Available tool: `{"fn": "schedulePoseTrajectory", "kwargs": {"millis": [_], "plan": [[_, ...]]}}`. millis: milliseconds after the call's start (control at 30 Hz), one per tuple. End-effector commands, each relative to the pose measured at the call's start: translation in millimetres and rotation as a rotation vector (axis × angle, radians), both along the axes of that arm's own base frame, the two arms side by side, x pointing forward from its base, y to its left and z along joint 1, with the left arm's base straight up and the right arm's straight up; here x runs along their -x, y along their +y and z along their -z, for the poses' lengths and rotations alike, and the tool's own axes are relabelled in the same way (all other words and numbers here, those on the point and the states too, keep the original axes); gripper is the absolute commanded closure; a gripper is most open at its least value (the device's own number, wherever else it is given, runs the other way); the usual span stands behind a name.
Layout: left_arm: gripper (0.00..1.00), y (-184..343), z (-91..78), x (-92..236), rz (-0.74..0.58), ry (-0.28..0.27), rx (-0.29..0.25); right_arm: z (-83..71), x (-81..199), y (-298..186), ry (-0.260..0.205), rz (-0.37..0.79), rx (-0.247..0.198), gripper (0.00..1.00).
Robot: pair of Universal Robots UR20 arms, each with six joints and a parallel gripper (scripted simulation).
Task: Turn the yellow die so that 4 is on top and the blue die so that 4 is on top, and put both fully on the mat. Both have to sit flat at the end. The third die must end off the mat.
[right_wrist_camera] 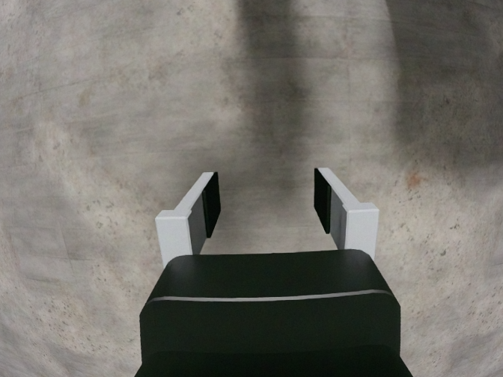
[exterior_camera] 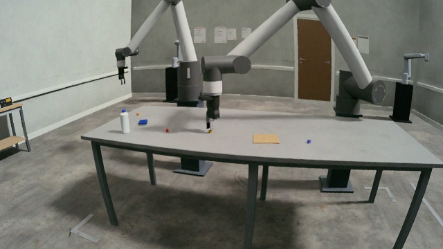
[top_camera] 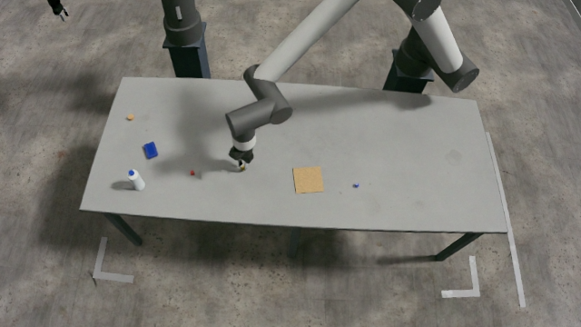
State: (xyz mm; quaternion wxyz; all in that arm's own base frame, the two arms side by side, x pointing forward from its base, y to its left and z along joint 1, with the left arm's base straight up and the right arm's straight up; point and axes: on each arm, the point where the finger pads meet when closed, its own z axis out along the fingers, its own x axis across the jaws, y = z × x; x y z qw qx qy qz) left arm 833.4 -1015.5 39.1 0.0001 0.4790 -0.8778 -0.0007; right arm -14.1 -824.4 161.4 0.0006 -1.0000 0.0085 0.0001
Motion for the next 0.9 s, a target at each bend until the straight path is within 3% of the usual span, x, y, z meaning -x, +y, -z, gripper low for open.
{"fn": "schedulePoseTrajectory", "kwargs": {"millis": [0,500,867], "plan": [[0.36,0,2.3,0,0.0,-0.001,0.001,-0.6,0,0,0.0,0.0,0.001,0.0],[0.36,0,17.7,0,0.0,-0.001,0.001,-0.6,0,0,0.0,0.0,0.001,0.0],[0.36,0,19.6,0,0.0,-0.001,0.001,-0.6,0,0,0.0,0.0,0.001,0.0]]}}
